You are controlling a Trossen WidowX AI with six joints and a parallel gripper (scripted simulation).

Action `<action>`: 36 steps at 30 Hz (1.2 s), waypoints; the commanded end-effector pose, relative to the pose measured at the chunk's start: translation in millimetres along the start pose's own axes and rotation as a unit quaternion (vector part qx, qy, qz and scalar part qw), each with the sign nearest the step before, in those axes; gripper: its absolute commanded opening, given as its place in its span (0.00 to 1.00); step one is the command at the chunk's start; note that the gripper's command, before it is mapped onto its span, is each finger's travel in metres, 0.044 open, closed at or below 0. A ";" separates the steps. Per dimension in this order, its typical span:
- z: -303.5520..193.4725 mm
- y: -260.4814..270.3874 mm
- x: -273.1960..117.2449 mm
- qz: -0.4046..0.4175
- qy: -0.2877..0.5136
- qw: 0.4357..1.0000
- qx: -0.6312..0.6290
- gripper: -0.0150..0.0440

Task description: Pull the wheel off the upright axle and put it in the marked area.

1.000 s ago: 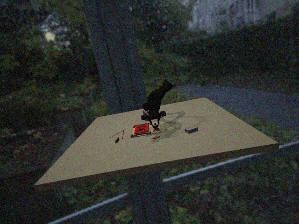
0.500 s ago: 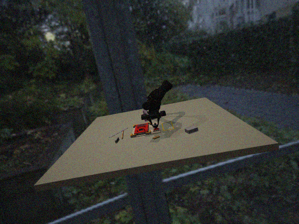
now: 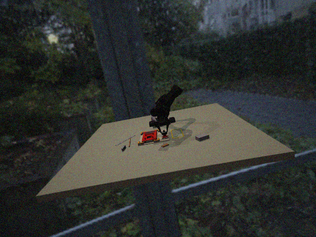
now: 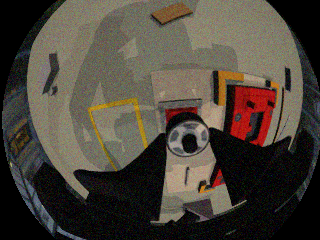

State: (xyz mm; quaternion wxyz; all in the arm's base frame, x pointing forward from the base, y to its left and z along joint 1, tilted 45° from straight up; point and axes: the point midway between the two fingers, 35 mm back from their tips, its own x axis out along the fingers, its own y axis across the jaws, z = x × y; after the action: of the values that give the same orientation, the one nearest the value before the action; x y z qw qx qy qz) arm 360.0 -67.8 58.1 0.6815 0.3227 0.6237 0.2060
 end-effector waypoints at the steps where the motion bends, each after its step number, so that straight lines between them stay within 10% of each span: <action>1: -0.1 -1.2 -4.6 -0.001 -0.002 1.000 0.001 0.25; 36: -0.1 -1.4 -16.1 -0.001 -0.002 1.000 0.002 0.25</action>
State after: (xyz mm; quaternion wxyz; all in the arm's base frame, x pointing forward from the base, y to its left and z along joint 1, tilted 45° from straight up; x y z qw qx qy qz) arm 360.8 -68.5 60.3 0.6780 0.3200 0.6265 0.2131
